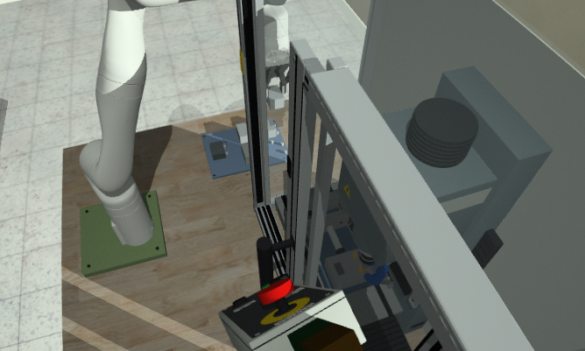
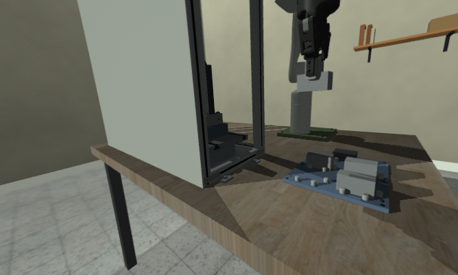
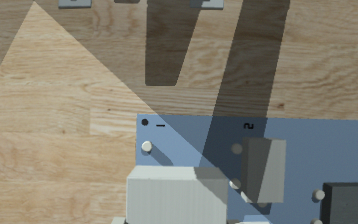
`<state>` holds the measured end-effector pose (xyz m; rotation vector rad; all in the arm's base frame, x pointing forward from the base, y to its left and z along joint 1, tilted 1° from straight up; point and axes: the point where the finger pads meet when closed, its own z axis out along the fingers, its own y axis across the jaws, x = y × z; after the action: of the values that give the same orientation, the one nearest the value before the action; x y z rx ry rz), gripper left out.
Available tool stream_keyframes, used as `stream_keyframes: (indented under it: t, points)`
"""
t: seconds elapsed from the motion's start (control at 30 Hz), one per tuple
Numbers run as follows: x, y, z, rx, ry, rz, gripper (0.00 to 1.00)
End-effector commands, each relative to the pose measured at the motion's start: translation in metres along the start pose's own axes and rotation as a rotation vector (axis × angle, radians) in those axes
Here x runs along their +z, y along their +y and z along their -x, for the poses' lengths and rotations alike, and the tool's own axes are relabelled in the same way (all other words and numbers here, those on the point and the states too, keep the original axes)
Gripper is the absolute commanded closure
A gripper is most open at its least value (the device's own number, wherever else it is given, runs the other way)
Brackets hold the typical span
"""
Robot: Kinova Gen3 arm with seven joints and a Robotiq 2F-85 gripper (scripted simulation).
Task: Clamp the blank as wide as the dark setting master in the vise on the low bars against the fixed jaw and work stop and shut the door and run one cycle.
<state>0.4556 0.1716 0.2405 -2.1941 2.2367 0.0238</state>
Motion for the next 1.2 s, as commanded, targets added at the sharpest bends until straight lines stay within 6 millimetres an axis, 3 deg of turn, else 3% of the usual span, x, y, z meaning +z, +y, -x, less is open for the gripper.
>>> stream_keyframes:
  t: [0.0, 1.17]
  points:
    - [-0.0054, -0.0023, -0.0027, 0.005, 0.003, -0.008, 0.90]
    - [-0.0069, -0.0031, -0.0042, 0.005, 0.003, -0.008, 0.90]
